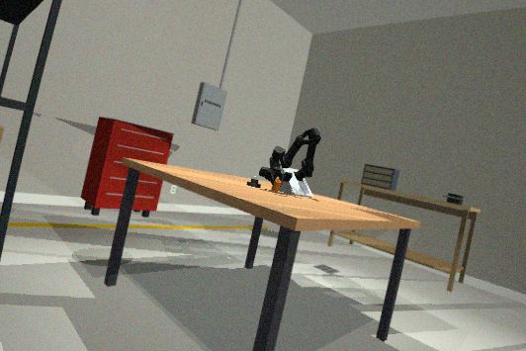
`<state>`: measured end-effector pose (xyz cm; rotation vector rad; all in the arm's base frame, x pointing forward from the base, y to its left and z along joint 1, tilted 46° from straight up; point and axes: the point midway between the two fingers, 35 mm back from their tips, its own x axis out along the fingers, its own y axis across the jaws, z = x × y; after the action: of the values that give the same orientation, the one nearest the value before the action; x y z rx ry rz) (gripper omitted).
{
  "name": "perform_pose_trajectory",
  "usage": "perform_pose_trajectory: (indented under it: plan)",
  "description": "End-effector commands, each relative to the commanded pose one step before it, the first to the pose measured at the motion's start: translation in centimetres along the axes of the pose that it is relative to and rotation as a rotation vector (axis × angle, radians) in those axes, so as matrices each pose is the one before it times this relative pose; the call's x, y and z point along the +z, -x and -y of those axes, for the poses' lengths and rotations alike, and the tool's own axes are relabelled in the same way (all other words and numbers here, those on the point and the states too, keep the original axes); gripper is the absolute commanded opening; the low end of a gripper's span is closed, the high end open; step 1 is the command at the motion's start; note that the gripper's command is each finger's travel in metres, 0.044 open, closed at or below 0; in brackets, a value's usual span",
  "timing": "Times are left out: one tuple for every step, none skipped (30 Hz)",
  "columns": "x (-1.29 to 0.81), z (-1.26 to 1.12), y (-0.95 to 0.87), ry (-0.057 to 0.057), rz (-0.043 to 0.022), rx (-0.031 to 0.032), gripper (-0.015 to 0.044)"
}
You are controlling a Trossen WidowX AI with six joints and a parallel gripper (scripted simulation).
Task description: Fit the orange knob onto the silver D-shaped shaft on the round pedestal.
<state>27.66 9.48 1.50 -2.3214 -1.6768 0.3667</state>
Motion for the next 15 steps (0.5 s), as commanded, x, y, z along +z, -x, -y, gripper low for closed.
perform_pose_trajectory:
  plan:
    - [0.387, 0.098, -0.313, -0.0135, -0.00873, -0.00276, 0.0180]
    - [-0.337, -0.089, 0.323, 0.0117, 0.00773, 0.00225, 0.0206]
    - [0.000, 0.000, 0.000, 0.0000, 0.00000, 0.00000, 0.0233]
    - [0.000, 0.000, 0.000, 0.0000, 0.00000, 0.00000, 0.0259]
    - [0.000, 0.000, 0.000, 0.0000, 0.00000, 0.00000, 0.0260]
    - [0.000, 0.000, 0.000, 0.0000, 0.00000, 0.00000, 0.0260]
    - [0.000, 0.000, 0.000, 0.0000, 0.00000, 0.00000, 0.0260]
    - [0.000, 0.000, 0.000, 0.0000, 0.00000, 0.00000, 0.0260]
    - [0.000, 0.000, 0.000, 0.0000, 0.00000, 0.00000, 0.0260]
    - [0.000, 0.000, 0.000, 0.0000, 0.00000, 0.00000, 0.0260]
    - [0.000, 0.000, 0.000, 0.0000, 0.00000, 0.00000, 0.0260]
    - [0.000, 0.000, 0.000, 0.0000, 0.00000, 0.00000, 0.0260]
    - [0.000, 0.000, 0.000, 0.0000, 0.00000, 0.00000, 0.0260]
    - [0.000, 0.000, 0.000, 0.0000, 0.00000, 0.00000, 0.0260]
    - [0.000, 0.000, 0.000, 0.0000, 0.00000, 0.00000, 0.0260]
